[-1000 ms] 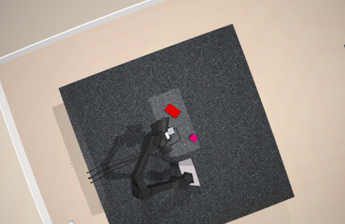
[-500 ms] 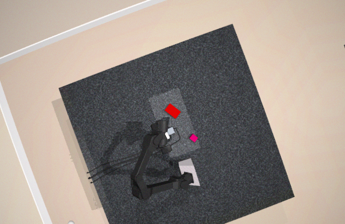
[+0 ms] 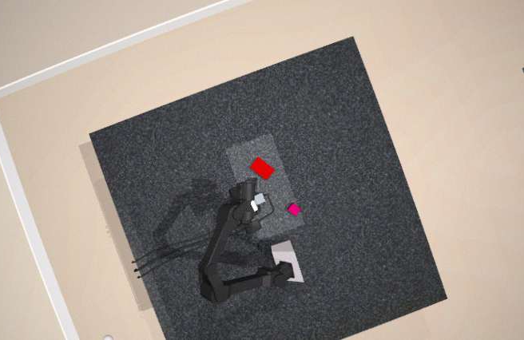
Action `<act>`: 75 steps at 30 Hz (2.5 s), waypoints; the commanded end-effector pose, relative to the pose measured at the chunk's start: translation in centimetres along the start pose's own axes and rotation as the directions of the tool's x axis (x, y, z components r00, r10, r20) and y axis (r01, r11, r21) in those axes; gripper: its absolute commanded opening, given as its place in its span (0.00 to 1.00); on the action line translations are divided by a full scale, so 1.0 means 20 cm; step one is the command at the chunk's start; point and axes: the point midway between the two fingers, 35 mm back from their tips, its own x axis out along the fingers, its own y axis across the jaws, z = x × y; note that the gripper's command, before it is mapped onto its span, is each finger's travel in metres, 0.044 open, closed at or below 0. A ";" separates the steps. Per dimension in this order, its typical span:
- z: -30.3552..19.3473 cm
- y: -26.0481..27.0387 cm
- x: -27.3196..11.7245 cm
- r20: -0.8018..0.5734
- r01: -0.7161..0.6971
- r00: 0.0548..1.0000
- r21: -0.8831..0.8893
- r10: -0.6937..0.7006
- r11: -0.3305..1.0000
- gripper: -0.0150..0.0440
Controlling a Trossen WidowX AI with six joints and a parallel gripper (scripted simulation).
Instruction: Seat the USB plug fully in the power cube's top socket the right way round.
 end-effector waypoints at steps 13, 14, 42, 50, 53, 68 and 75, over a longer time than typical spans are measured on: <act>0.00 0.00 0.01 0.003 0.002 1.000 0.003 -0.002 1.000 0.25; 0.00 0.00 0.01 0.003 0.002 1.000 0.003 -0.002 1.000 0.25; 0.00 0.00 0.03 0.003 0.002 1.000 0.003 -0.002 1.000 0.25; 0.00 0.00 0.03 0.003 0.002 1.000 0.003 -0.002 1.000 0.25; 0.00 0.00 0.03 0.003 0.002 1.000 0.003 -0.002 1.000 0.25; 0.00 0.00 0.04 0.003 0.002 1.000 0.003 -0.002 1.000 0.25; 0.00 0.00 0.05 0.003 0.002 1.000 0.003 -0.002 1.000 0.25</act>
